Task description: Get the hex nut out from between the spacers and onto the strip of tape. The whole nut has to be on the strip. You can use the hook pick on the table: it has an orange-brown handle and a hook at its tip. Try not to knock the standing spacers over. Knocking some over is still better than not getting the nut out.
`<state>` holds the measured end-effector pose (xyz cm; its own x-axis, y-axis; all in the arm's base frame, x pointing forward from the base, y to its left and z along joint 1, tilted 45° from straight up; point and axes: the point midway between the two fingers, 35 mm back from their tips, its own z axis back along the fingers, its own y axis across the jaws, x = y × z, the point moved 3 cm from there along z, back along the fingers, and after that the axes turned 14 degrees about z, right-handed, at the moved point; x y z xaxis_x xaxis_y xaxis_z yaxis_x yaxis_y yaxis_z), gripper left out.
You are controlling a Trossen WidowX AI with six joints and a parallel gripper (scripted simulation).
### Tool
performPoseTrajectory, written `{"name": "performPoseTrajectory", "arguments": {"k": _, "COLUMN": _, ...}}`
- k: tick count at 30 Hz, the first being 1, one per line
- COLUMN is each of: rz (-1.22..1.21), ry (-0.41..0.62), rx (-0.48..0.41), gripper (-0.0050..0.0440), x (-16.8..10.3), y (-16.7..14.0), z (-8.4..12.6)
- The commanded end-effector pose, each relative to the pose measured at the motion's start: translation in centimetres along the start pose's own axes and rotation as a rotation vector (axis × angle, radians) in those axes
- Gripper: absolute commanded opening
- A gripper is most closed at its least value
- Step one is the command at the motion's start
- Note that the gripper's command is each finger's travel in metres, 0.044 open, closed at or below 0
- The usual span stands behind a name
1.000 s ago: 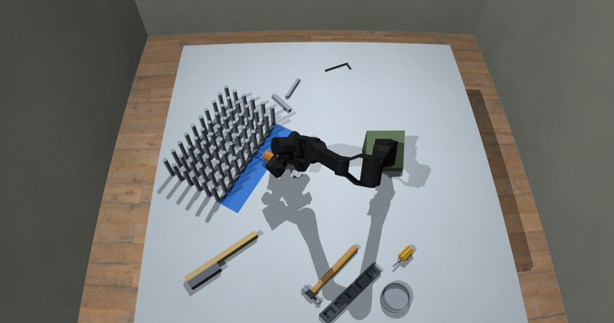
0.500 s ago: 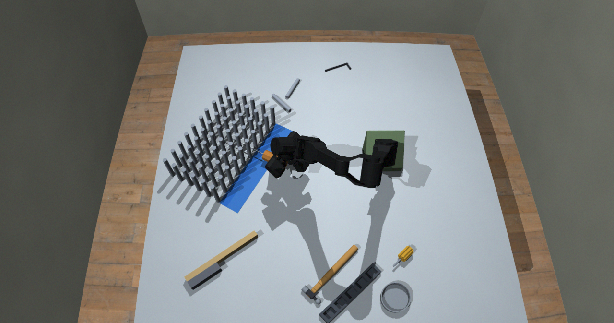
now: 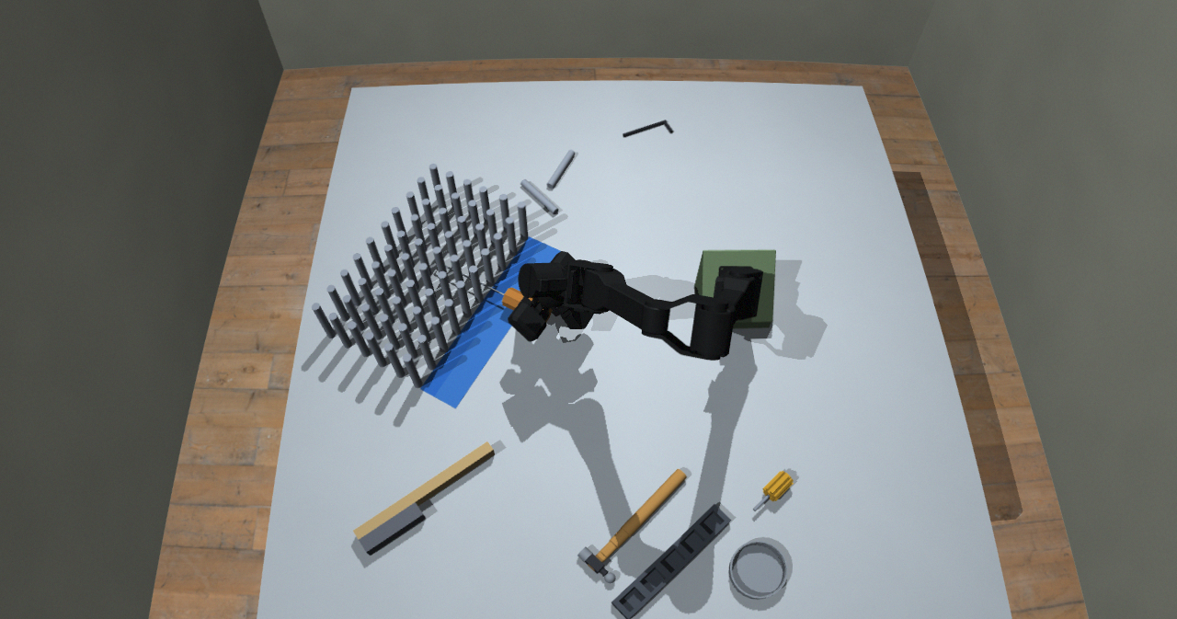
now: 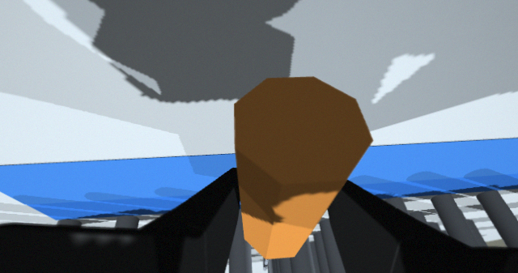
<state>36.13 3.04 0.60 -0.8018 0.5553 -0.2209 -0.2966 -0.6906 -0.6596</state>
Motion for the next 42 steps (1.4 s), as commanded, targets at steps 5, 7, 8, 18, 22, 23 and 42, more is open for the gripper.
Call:
{"name": "performPoseTrajectory", "arguments": {"k": 5, "rz": 0.008, "ry": 0.027, "rx": -0.004, "gripper": -0.005, "x": -0.86, "y": -0.12, "z": 0.16}}
{"name": "performPoseTrajectory", "arguments": {"k": 7, "rz": 0.013, "ry": 0.033, "rx": -0.008, "gripper": -0.005, "x": -1.05, "y": -0.35, "z": 0.3}}
{"name": "performPoseTrajectory", "arguments": {"k": 8, "rz": 0.016, "ry": 0.036, "rx": -0.01, "gripper": -0.005, "x": -1.18, "y": -0.49, "z": 0.41}}
{"name": "performPoseTrajectory", "arguments": {"k": 18, "rz": 0.006, "ry": 0.024, "rx": 0.001, "gripper": -0.005, "x": -0.61, "y": 0.01, "z": -0.06}}
{"name": "performPoseTrajectory", "arguments": {"k": 22, "rz": 0.004, "ry": 0.022, "rx": 0.003, "gripper": -0.005, "x": -0.45, "y": 0.08, "z": -0.22}}
{"name": "performPoseTrajectory", "arguments": {"k": 23, "rz": 0.006, "ry": 0.024, "rx": 0.002, "gripper": -0.005, "x": -0.5, "y": 0.06, "z": -0.18}}
{"name": "performPoseTrajectory", "arguments": {"k": 42, "rz": 0.004, "ry": 0.022, "rx": 0.003, "gripper": -0.005, "x": -0.4, "y": 0.11, "z": -0.28}}
